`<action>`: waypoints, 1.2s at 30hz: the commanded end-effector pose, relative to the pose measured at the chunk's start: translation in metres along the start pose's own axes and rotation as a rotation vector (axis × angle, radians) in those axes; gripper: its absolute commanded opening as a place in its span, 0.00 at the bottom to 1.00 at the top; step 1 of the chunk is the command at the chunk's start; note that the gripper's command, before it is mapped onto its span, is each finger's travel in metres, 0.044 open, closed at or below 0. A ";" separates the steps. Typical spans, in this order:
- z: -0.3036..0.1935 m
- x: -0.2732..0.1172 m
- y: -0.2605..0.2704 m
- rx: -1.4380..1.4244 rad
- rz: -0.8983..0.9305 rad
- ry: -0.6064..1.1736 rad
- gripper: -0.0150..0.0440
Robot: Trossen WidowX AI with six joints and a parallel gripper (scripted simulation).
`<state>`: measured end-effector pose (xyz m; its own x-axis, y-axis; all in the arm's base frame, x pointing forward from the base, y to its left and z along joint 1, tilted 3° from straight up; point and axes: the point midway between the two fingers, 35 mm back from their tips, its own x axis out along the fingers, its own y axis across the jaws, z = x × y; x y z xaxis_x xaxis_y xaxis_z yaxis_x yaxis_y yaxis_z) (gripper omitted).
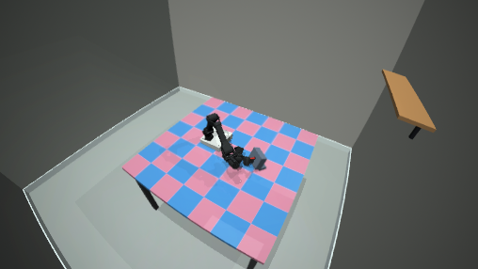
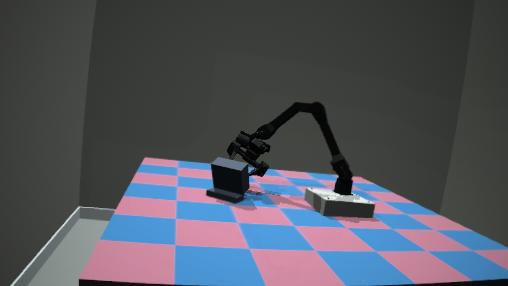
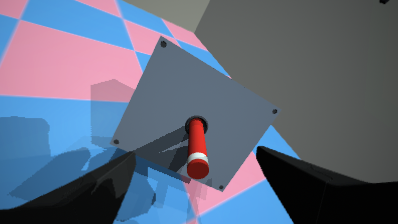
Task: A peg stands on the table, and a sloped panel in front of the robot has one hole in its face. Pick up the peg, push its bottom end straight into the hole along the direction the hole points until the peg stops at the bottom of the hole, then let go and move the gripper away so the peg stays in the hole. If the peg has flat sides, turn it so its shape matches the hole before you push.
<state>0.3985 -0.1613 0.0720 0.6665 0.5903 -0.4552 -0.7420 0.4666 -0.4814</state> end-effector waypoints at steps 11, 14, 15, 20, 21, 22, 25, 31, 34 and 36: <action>-0.002 -0.021 -0.001 -0.007 0.000 0.001 1.00; -0.003 -0.025 -0.001 -0.006 0.000 0.001 1.00; -0.003 -0.027 -0.001 -0.006 0.000 0.001 1.00; -0.004 -0.034 -0.001 -0.006 0.000 0.002 1.00; -0.004 -0.036 -0.001 -0.005 0.000 0.002 1.00; -0.004 -0.037 -0.001 -0.005 0.000 0.002 1.00; -0.004 -0.042 -0.001 -0.005 0.000 0.001 1.00; -0.005 -0.051 0.000 -0.004 -0.001 0.001 1.00; -0.006 -0.056 0.000 -0.003 -0.001 0.000 1.00; -0.006 -0.059 0.000 -0.003 -0.002 0.000 1.00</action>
<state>0.3616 -0.1968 0.0913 0.6650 0.5890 -0.4591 -0.7438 0.4673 -0.4779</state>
